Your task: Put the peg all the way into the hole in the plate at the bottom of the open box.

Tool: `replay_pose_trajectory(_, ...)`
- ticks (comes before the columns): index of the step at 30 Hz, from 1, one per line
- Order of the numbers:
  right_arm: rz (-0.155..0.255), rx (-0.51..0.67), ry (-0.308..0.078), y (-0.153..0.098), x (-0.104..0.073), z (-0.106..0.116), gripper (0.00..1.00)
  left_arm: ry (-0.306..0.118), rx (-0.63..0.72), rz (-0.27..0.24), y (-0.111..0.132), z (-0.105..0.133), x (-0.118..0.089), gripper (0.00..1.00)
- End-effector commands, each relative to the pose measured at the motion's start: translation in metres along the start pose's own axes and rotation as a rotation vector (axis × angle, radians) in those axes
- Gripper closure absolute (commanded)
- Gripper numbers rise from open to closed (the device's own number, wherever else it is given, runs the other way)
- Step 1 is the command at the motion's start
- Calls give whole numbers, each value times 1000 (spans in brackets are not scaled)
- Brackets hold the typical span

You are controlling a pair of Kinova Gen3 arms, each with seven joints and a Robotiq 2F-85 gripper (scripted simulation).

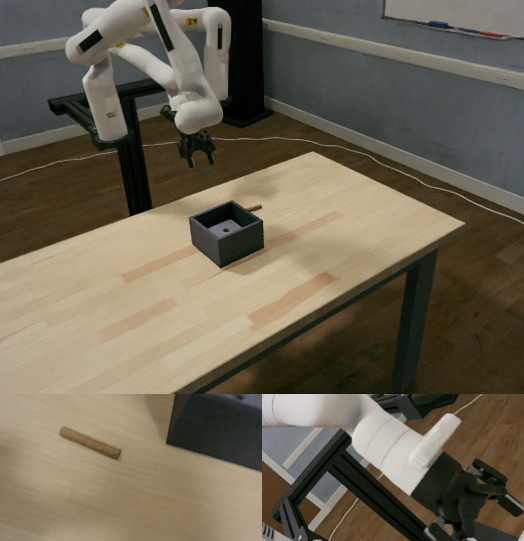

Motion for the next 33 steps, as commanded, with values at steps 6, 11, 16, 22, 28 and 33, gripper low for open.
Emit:
replay_pose_trajectory(6, 1, -1, -1, 0, 0, 0, 2, 153, -82, 93, 23, -1, -30, 2)
replay_pose_trajectory(11, 1, -1, -1, 0, 0, 0, 2, 209, -131, 152, 32, 0, -48, 2)
replay_pose_trajectory(16, 1, -1, -1, 0, 0, 0, 2, 244, -169, 197, 37, 2, -62, 2)
replay_pose_trajectory(22, 1, -1, -1, 0, 0, 0, 2, 292, -236, 276, 44, 5, -85, 2)
replay_pose_trajectory(28, 1, -1, -1, 0, 0, 0, 2, 299, -248, 290, 45, 5, -89, 2)
replay_pose_trajectory(33, 1, -1, -1, 0, 0, 0, 2, 299, -248, 290, 45, 5, -89, 2)
Point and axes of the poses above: on each arm, the point where the finger pads meet when closed, its own x axis out along the fingers, its own y axis across the jaws, z = x × y, the point moved 3 cm from there along -x, back along the fingers, and after that the axes turned 10 degrees about -x, right-handed, at the moved point
